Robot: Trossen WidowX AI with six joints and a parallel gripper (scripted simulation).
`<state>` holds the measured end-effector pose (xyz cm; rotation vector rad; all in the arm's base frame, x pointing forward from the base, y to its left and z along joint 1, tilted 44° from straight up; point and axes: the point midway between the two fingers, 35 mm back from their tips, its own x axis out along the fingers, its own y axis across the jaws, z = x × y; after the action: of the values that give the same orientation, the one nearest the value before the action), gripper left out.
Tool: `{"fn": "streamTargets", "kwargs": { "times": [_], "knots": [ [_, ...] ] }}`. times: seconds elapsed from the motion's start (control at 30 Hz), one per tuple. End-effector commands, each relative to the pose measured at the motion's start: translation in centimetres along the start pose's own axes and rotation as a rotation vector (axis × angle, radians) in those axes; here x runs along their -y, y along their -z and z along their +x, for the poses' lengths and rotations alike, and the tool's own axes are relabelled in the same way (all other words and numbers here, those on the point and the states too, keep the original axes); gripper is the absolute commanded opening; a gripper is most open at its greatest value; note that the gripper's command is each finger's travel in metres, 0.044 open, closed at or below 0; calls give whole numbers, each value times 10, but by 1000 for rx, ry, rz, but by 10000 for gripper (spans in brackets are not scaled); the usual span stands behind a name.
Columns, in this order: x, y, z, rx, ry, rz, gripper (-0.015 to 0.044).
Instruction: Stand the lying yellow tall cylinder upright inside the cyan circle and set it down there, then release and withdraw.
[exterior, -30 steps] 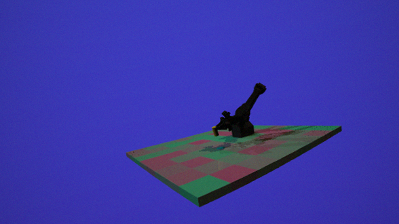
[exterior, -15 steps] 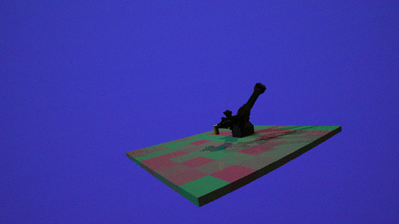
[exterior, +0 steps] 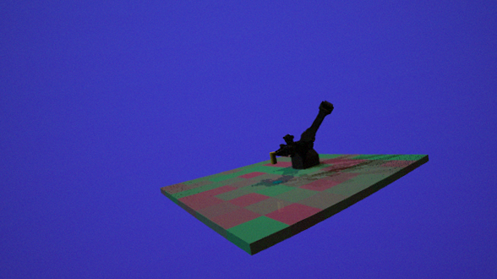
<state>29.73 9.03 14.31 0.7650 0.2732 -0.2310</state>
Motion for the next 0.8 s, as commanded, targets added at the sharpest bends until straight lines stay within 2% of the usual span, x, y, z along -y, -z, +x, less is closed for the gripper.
{"fn": "streamTargets", "kwargs": {
  "times": [0.0,0.4,0.77],
  "knots": [
    [1,-1,-1,10,1,10,105],
    [1,0,-1,10,1,10,105],
    [-2,29,6,5,6,13,105]
  ]
}}
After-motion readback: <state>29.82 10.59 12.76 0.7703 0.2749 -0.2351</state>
